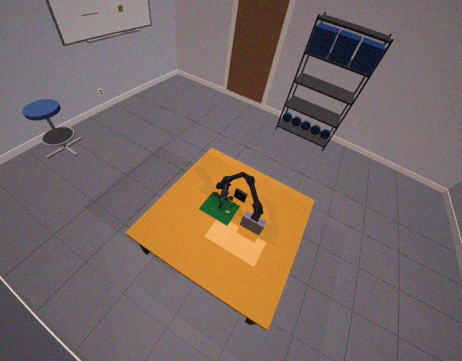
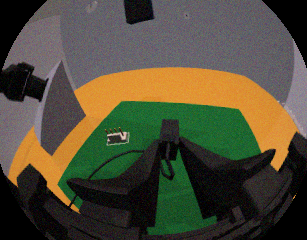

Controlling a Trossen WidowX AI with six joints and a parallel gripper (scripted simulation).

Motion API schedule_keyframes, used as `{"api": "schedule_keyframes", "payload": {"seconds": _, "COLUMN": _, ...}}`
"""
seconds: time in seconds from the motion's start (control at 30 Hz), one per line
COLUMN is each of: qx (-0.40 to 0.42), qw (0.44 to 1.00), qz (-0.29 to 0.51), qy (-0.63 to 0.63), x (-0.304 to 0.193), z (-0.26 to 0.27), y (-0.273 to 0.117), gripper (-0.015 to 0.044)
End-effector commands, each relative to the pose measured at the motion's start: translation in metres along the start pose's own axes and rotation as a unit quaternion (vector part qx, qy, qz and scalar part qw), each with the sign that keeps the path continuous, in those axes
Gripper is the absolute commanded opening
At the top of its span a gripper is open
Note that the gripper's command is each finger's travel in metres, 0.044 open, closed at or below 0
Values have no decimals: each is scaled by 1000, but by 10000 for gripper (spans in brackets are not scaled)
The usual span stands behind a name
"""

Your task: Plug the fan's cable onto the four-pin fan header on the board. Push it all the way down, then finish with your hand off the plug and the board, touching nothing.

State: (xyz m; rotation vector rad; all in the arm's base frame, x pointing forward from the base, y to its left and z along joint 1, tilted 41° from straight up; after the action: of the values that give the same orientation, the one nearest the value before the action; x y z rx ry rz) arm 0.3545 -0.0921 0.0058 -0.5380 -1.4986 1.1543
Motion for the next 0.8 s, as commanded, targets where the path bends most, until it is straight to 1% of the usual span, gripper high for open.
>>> {"api": "schedule_keyframes", "payload": {"seconds": 0.0, "qx": 0, "qw": 1000, "qz": 0, "qy": 0, "x": 0, "z": 0, "y": 0, "gripper": 0}}
{"api": "schedule_keyframes", "payload": {"seconds": 0.33, "qx": 0, "qw": 1000, "qz": 0, "qy": 0, "x": 0, "z": 0, "y": 0, "gripper": 0}}
{"api": "schedule_keyframes", "payload": {"seconds": 0.5, "qx": 0, "qw": 1000, "qz": 0, "qy": 0, "x": 0, "z": 0, "y": 0, "gripper": 131}}
{"api": "schedule_keyframes", "payload": {"seconds": 0.53, "qx": 0, "qw": 1000, "qz": 0, "qy": 0, "x": 0, "z": 0, "y": 0, "gripper": 140}}
{"api": "schedule_keyframes", "payload": {"seconds": 0.77, "qx": 0, "qw": 1000, "qz": 0, "qy": 0, "x": 0, "z": 0, "y": 0, "gripper": 140}}
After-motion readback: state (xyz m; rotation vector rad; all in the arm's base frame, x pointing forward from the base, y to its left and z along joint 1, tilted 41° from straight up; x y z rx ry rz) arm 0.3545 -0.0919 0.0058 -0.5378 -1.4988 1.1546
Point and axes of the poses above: the point midway between the two fingers, 35 mm back from their tips, its own y axis out along the fingers, its own z axis across the jaws, x = y × z, the point moved 3 cm from there along -y, back along the fingers, and after that the axes turned 9 degrees about -y, right-handed, at the moved point
